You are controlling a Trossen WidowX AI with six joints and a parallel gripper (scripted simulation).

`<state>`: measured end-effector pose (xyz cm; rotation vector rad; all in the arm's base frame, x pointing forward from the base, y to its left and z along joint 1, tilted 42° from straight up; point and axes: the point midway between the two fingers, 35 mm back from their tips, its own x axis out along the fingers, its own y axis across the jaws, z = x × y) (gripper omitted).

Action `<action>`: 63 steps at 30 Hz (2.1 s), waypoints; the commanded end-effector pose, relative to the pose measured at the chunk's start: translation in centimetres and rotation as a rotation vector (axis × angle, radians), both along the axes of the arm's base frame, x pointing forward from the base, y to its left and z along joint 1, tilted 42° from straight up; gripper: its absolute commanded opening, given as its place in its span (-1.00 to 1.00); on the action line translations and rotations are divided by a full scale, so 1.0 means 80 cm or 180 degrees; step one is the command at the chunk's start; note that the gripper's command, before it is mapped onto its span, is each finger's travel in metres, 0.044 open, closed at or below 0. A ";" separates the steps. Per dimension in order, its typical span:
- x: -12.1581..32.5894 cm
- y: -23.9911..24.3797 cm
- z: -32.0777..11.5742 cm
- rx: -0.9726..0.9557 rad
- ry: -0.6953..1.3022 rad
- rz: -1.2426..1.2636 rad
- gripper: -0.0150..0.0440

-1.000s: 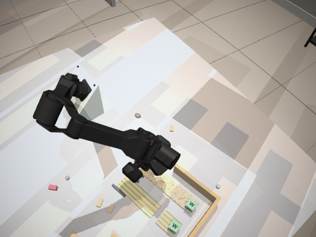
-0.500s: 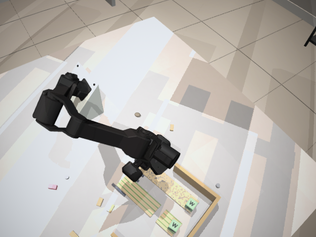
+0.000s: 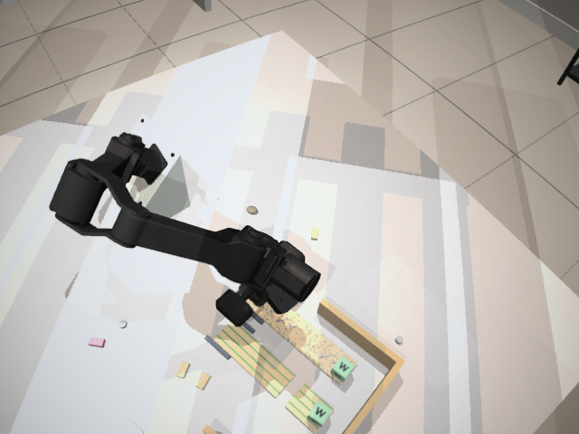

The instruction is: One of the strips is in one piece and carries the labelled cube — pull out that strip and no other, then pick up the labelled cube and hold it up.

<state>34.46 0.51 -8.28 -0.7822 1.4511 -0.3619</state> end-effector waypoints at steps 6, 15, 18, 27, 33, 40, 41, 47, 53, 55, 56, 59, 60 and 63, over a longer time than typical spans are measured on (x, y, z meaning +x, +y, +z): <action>-0.023 -0.009 -0.002 -0.0023 0.0047 -0.0015 -0.49; -0.039 -0.013 -0.002 -0.0024 0.0050 -0.0015 -0.49; -0.045 -0.015 -0.001 -0.0024 0.0051 -0.0015 -0.49; -0.061 -0.020 0.000 -0.0025 0.0054 -0.0015 -0.49; -0.072 -0.023 0.000 -0.0026 0.0056 -0.0015 -0.49; -0.085 -0.026 0.001 -0.0026 0.0059 -0.0015 -0.49; -0.087 -0.027 0.001 -0.0026 0.0059 -0.0015 -0.49; -0.098 -0.030 0.002 -0.0027 0.0061 -0.0015 -0.49; -0.109 -0.033 0.003 -0.0027 0.0063 -0.0015 -0.49; -0.112 -0.034 0.004 -0.0027 0.0063 -0.0015 -0.49; -0.114 -0.034 0.004 -0.0028 0.0064 -0.0015 -0.49; -0.119 -0.035 0.004 -0.0028 0.0065 -0.0015 -0.49; -0.121 -0.036 0.004 -0.0028 0.0065 -0.0015 -0.49; -0.126 -0.037 0.005 -0.0028 0.0066 -0.0015 -0.49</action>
